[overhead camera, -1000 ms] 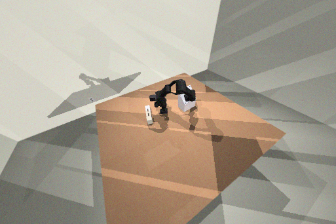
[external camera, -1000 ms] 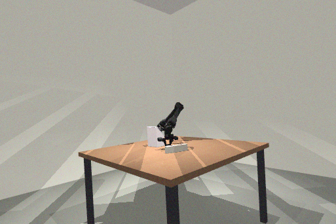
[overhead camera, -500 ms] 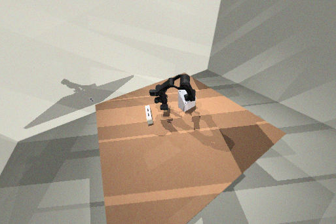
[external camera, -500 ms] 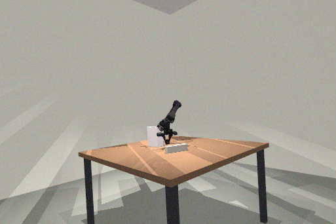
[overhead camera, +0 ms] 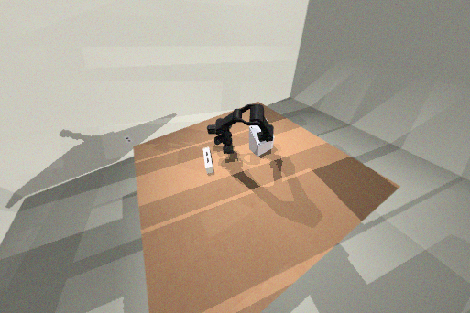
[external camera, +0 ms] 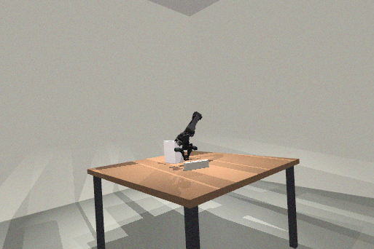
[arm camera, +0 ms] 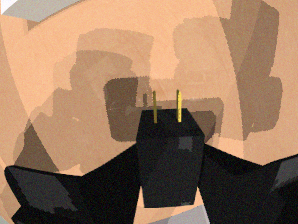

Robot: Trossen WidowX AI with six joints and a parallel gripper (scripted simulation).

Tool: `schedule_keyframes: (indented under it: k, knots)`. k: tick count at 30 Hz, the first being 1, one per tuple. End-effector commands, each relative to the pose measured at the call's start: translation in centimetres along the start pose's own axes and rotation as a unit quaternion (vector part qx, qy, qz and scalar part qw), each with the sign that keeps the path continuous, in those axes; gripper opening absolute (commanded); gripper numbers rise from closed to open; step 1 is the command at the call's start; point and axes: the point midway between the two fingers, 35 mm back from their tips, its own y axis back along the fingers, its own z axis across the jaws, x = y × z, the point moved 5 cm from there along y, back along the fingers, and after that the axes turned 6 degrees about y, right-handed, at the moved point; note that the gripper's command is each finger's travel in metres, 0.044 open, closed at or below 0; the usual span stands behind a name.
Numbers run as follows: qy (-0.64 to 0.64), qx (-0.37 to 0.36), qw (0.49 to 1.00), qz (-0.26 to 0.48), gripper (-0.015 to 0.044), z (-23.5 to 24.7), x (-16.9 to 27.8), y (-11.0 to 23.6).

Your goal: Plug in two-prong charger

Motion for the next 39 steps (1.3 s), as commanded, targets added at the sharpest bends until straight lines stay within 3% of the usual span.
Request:
schedule_keyframes:
  k: [1, 18, 39]
  knots:
    - [0.014, 0.002, 1.000, 0.001, 0.0000, -0.4, -0.8, -0.5]
    - [0.066, 0.007, 0.998, -0.001, 0.0000, -1.7, -3.3, -2.7]
    - [0.072, 0.007, 0.997, -0.002, 0.0000, -1.7, -5.3, -2.7]
